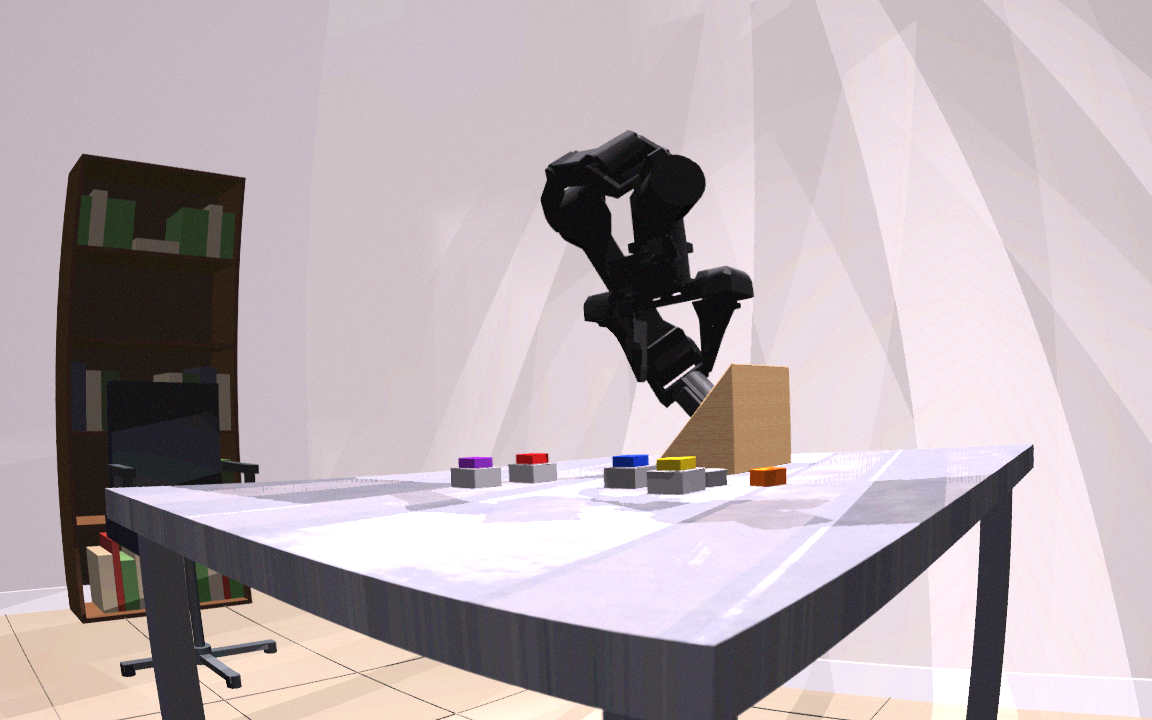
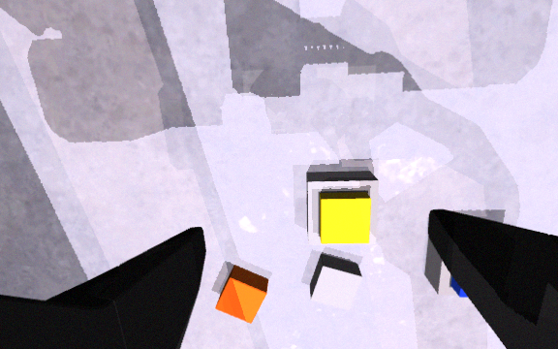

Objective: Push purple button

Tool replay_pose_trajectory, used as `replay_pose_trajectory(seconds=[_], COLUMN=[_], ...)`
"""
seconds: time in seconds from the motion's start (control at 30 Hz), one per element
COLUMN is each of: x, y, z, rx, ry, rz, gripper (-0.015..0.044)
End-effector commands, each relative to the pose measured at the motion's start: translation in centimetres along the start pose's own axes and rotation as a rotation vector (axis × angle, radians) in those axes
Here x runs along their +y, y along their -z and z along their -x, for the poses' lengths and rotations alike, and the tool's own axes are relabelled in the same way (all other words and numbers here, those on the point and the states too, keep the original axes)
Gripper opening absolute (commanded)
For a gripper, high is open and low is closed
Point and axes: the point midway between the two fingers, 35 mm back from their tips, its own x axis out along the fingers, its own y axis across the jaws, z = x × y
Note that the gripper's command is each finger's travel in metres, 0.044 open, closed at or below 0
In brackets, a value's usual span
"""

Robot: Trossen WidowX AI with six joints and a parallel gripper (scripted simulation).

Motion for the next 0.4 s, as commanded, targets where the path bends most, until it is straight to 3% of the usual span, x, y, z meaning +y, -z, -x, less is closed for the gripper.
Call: replay_pose_trajectory(seconds=[0.0,0.13,0.37], x=[4.1,7.4,7.5], y=[2.4,5.1,5.2], z=[0.0,-0.3,-0.4], rx=[0.011,0.014,0.014], ry=[0.023,0.058,0.060], rz=[-0.014,-0.033,-0.034], gripper=[0.0400,0.0400,0.0400])
